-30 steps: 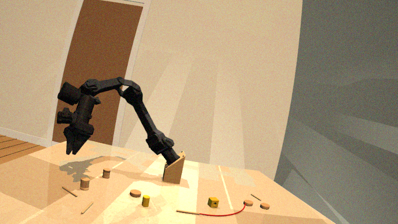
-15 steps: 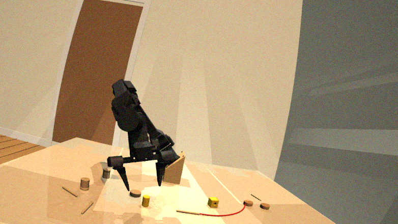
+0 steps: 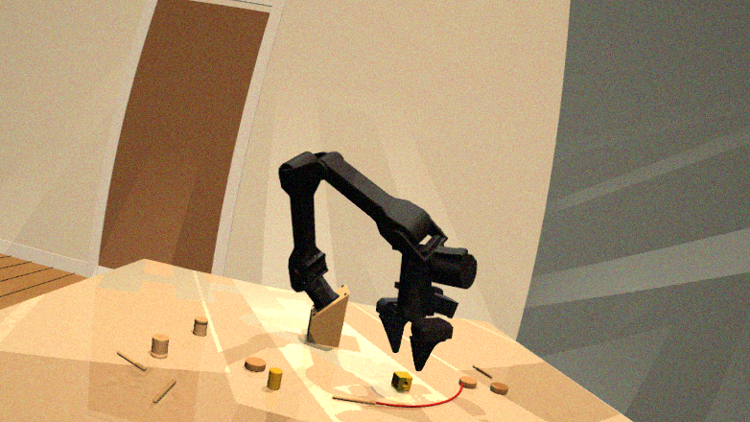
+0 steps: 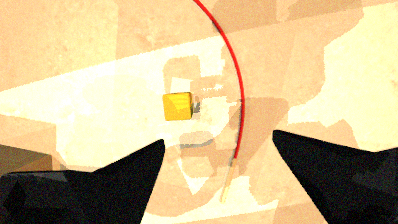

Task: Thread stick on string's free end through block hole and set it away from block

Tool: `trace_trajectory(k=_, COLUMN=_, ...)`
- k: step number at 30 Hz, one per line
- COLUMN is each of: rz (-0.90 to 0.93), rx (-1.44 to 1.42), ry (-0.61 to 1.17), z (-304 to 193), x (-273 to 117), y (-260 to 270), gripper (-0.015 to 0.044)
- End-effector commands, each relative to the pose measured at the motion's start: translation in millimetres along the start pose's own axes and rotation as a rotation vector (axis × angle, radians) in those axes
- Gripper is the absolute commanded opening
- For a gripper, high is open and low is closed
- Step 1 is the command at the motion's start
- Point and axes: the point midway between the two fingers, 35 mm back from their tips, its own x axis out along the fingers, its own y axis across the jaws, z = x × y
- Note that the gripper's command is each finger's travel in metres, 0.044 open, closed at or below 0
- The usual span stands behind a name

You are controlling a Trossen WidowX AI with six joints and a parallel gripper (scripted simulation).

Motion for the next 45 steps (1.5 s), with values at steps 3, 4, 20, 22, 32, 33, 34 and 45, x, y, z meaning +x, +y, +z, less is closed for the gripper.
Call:
trace_trajectory(k=3, rz=0.039, rx=-0.322, ry=0.101, z=35.2, x=16.6, y=31.6, gripper=0.044)
trace_trajectory(k=4, rz=0.039, rx=-0.322, ry=0.101, z=35.2, x=16.6, y=31.6, gripper=0.044)
trace_trajectory(k=20, rz=0.04, rx=-0.31, ry=0.094, z=35.4, x=16.3, y=31.6, gripper=0.0256)
trace_trajectory(k=22, rz=0.04, rx=-0.31, ry=0.094, z=35.4, x=16.3, y=31.6, gripper=0.0238)
trace_trajectory(k=32, rz=0.04, rx=-0.311, ry=0.094, z=35.4, x=16.3, y=31.6, gripper=0.0185)
trace_trajectory(k=33, rz=0.04, rx=-0.311, ry=0.094, z=35.4, x=16.3, y=31.6, gripper=0.0159)
trace_trajectory(k=34, rz=0.04, rx=-0.311, ry=0.094, z=35.4, x=16.3, y=31.6, gripper=0.0133)
trace_trajectory(k=45, rz=0.04, rx=-0.311, ry=0.094, z=35.4, x=16.3, y=31.6, gripper=0.0)
